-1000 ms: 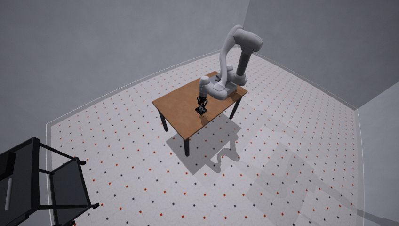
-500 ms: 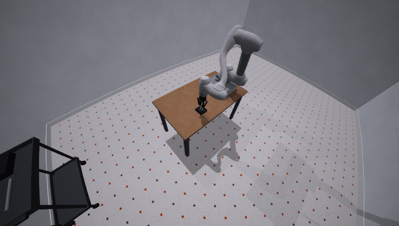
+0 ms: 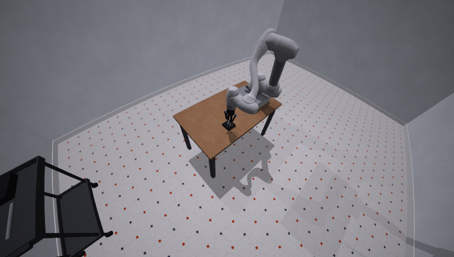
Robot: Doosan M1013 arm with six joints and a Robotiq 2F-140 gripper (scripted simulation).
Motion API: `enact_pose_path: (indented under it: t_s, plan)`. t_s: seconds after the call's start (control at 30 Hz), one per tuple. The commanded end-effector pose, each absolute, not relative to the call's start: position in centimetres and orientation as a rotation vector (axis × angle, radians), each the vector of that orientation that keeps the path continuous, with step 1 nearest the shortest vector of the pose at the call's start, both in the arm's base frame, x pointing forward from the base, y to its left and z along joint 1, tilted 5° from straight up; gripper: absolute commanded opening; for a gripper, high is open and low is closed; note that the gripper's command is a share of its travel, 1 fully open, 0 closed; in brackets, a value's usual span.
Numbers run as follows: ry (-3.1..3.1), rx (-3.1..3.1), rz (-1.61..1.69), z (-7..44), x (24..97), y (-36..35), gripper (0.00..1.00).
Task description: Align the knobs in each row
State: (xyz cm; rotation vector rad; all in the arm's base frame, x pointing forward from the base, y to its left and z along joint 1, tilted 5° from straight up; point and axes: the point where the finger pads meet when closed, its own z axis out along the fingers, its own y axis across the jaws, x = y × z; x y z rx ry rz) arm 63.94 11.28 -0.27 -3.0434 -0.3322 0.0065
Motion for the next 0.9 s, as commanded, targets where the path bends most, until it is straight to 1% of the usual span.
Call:
enact_pose_path:
  t_s: [0.0, 0.87]
  plan:
    - [-0.332, -3.043, 0.006, -0.3, 63.9, 11.3, 0.12]
    - [-0.332, -3.043, 0.006, -2.8, 63.9, 11.5, 0.12]
